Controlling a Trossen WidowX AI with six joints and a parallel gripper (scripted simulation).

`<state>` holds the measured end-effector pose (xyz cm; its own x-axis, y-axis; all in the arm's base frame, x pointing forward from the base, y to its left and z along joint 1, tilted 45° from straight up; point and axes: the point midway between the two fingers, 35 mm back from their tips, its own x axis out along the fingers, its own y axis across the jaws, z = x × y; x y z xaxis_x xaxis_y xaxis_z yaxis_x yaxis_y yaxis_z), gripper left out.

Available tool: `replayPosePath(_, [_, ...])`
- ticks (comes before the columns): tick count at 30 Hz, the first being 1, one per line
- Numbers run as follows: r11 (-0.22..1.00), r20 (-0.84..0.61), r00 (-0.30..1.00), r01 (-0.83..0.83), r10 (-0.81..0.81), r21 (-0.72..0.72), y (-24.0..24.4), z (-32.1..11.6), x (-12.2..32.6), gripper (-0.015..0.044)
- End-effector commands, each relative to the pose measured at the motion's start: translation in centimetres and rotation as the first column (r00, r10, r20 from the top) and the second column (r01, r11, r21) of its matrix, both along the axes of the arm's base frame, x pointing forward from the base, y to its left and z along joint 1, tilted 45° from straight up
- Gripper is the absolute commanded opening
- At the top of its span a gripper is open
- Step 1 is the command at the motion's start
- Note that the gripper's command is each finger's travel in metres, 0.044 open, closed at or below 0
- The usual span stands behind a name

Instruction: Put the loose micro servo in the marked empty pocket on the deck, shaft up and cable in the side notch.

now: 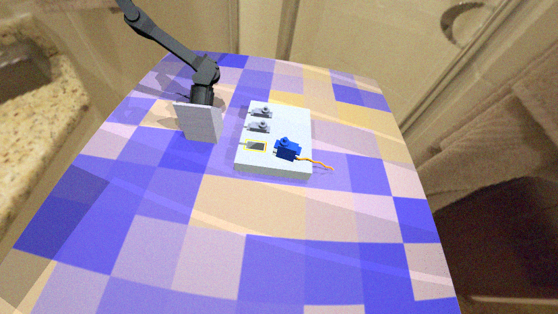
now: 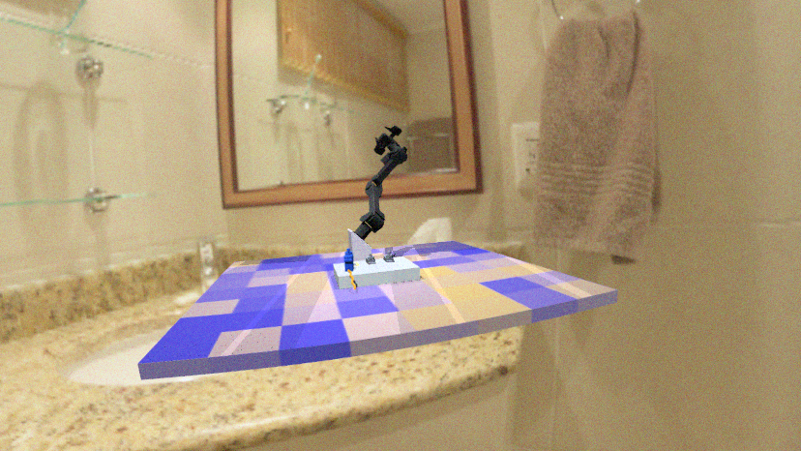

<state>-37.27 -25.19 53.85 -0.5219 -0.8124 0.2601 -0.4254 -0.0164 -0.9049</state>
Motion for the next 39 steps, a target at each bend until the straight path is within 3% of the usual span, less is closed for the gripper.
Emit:
replayPosePath(1, [1.0,-0.005,1.0,0.001,-0.001,-0.001,0.1,0.1,0.1,0.0426])
replayPosePath(7, [0.999,-0.071,0.997,0.026,-0.027,-0.018,1.1,1.8,1.1,0.044])
replayPosePath(18, [0.987,-0.323,0.934,0.127,-0.153,-0.1,5.4,7.7,5.5,0.044])
replayPosePath(26, [0.984,-0.395,0.903,0.131,-0.17,-0.124,6.5,9.2,7.4,0.044])
replayPosePath(39, [0.941,-0.604,0.724,0.224,-0.335,-0.253,10.9,14.5,14.0,0.044])
